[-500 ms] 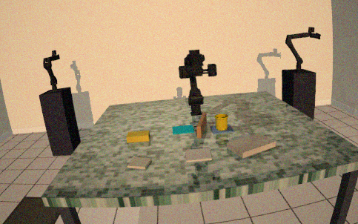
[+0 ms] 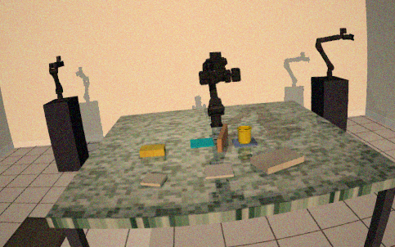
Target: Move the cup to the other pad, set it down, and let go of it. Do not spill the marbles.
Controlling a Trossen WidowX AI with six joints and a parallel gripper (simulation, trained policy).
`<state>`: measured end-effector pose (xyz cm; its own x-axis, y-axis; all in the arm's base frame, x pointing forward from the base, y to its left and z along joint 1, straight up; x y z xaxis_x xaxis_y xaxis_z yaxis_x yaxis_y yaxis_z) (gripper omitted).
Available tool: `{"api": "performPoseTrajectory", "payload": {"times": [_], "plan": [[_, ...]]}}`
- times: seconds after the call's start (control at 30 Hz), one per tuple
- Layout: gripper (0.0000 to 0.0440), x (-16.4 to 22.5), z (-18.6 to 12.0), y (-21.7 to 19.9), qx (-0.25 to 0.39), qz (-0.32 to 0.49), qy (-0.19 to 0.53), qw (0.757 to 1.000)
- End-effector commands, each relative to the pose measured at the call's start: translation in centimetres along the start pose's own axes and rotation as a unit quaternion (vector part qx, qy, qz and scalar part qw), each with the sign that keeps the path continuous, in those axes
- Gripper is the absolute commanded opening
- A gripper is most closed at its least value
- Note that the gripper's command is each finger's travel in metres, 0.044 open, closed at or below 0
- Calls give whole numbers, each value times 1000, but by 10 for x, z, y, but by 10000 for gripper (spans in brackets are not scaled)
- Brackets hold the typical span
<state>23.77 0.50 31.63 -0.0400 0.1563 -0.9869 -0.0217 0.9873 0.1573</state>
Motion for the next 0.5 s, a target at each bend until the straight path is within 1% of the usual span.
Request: {"api": "performPoseTrajectory", "payload": {"times": [0.0, 0.1, 0.3, 0.47], "plan": [[57, -4, 4, 4, -2, 13, 18, 1000], [66, -6, 6, 7, -5, 26, 33, 999], [113, -12, 10, 14, -9, 56, 63, 996], [124, -16, 14, 20, -11, 82, 92, 992]]}}
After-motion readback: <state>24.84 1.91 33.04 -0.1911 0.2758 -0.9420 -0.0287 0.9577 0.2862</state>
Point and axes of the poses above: the point midway between the two fingers, 35 mm back from their tips, its own z axis out along the fingers, its own y axis across the jaws, x = y × z, the point moved 8 cm from there along -z, back along the fingers, and after that the axes turned 8 degrees about z, right-handed, at the moved point
